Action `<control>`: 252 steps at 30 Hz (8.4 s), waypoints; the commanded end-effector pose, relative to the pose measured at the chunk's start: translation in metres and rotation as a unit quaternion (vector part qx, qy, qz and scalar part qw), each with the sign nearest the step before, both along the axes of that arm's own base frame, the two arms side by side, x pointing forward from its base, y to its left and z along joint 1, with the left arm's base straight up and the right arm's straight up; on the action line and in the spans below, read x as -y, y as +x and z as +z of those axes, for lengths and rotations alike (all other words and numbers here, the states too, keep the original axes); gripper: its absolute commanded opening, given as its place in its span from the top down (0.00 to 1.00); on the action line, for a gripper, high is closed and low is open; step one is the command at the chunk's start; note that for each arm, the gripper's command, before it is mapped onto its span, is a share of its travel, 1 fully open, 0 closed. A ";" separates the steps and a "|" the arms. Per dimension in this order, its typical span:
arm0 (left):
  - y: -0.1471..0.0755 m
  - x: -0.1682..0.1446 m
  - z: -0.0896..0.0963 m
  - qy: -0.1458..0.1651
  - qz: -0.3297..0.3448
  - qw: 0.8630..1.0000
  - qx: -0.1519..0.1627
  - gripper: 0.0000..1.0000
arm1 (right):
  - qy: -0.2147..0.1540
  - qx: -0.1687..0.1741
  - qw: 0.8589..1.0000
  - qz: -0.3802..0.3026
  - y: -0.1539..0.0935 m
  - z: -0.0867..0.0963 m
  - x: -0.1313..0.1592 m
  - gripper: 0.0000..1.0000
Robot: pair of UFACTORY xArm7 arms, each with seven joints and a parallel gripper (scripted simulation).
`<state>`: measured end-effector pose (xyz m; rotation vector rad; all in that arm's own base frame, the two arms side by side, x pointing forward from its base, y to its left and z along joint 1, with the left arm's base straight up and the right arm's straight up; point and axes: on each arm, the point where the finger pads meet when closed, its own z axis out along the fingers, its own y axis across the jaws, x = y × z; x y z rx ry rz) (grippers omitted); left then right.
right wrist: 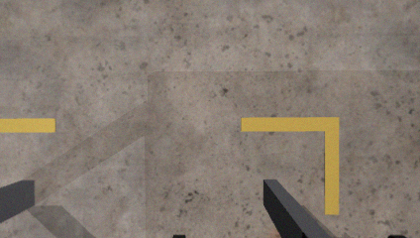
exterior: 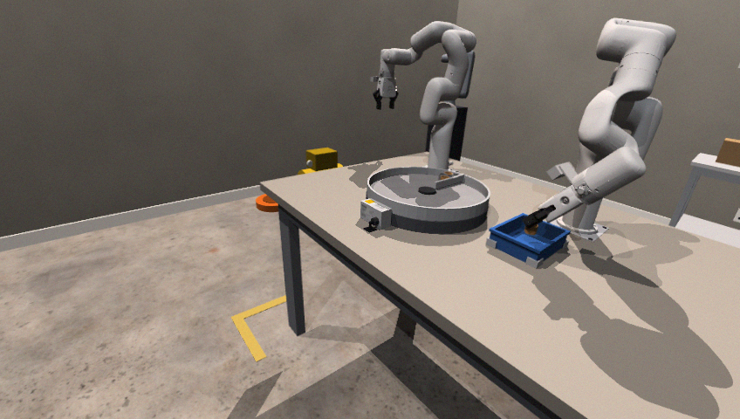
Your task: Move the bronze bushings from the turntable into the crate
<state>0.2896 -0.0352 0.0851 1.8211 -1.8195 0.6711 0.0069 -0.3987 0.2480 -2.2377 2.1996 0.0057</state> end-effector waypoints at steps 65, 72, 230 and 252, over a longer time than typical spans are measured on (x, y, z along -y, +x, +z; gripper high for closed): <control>0.001 0.000 -0.035 0.000 0.000 1.000 0.001 1.00 | -0.003 0.000 1.000 0.000 0.000 0.002 0.001 0.00; 0.001 0.000 -0.036 0.000 0.000 1.000 0.001 1.00 | -0.003 0.000 1.000 0.000 0.000 0.002 0.001 0.00; -0.053 0.232 0.052 -0.001 0.000 1.000 0.002 0.88 | -0.003 0.000 1.000 0.000 0.000 0.002 0.001 0.00; -0.088 0.378 0.051 -0.001 0.000 1.000 0.001 0.88 | -0.003 0.000 1.000 0.000 0.000 0.002 0.001 0.00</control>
